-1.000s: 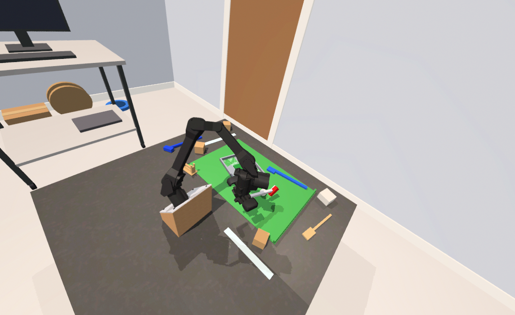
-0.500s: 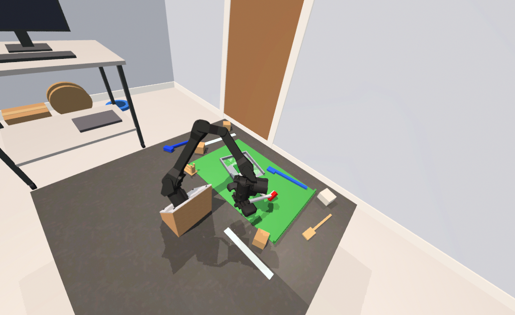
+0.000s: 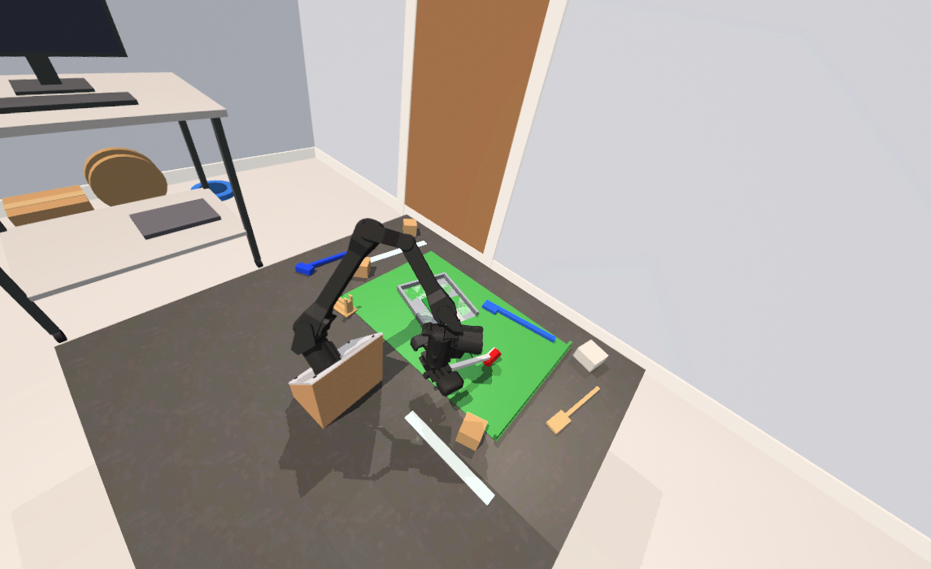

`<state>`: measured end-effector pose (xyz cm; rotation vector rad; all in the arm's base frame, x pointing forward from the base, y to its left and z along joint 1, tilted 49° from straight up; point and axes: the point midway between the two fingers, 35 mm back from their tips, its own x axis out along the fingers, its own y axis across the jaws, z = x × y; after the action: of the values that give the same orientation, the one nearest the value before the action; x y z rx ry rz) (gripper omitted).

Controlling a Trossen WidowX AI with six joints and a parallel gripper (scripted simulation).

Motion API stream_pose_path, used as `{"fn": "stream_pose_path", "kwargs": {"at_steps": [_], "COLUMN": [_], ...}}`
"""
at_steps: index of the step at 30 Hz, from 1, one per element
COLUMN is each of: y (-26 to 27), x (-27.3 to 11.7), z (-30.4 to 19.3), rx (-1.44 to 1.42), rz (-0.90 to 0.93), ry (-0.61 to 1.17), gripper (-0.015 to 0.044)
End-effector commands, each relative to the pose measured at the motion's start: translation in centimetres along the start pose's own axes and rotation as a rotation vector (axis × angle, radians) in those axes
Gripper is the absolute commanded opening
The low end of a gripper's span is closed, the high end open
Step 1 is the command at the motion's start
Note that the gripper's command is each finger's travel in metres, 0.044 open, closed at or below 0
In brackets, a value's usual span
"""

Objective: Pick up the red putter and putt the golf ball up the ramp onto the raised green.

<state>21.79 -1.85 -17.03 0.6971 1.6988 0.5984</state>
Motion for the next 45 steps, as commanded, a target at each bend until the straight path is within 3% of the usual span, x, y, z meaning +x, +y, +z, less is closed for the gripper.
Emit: {"fn": "stream_pose_path", "kwargs": {"at_steps": [1, 28, 38, 45], "y": [0.1, -2.4, 10.1, 11.0], "x": [0.5, 0.7, 0.5, 0.1], "z": [0.0, -0.1, 0.2, 0.1], "rx": [0.004, 0.012, 0.006, 0.005], "rz": [0.006, 0.006, 0.009, 0.012], "ry": [-0.005, -0.003, -0.004, -0.003], "gripper": [0.0000, 0.0000, 0.0000, 0.0000]}}
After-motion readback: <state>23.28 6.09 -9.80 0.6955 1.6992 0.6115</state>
